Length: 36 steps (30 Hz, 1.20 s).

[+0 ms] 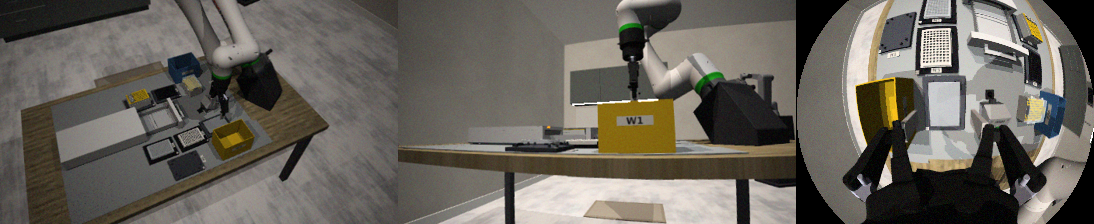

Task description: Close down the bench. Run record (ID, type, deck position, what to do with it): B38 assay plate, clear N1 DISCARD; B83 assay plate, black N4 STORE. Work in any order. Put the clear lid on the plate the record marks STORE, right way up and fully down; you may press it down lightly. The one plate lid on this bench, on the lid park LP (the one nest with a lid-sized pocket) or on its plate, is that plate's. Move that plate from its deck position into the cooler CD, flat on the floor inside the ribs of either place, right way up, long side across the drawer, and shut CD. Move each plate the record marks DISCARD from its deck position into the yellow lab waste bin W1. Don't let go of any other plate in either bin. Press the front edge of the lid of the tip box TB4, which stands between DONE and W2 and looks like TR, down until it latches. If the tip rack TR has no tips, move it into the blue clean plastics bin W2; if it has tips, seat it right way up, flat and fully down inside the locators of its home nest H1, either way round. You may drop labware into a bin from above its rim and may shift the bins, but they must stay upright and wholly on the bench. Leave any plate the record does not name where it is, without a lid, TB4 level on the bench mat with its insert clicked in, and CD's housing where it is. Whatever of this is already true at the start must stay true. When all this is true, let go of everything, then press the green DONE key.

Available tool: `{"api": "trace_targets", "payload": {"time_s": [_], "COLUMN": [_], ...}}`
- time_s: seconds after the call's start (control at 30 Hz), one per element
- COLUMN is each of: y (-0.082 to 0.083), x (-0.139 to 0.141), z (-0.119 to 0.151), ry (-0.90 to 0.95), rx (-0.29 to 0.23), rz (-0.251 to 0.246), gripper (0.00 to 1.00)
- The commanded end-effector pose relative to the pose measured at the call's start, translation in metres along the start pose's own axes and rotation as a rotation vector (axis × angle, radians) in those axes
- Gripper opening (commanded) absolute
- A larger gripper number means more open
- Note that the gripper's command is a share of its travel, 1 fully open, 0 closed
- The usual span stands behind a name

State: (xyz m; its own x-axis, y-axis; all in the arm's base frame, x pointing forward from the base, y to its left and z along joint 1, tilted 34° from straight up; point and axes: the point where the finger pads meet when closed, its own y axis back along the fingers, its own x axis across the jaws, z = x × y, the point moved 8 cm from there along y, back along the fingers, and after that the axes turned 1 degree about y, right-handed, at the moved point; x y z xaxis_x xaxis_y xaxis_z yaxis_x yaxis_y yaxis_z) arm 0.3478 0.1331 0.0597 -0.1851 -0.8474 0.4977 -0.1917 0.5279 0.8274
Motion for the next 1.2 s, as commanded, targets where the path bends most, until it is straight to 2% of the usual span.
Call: {"api": "trace_targets", "payload": {"time_s": [0.0, 1.17], "y": [-0.003, -0.045], "x": [0.000, 0.000], "z": [0.000, 0.000], "ry": [0.000, 0.000], "rx": [0.000, 0.000], "rz": [0.000, 0.000], "gripper": [0.66, 0.66]}}
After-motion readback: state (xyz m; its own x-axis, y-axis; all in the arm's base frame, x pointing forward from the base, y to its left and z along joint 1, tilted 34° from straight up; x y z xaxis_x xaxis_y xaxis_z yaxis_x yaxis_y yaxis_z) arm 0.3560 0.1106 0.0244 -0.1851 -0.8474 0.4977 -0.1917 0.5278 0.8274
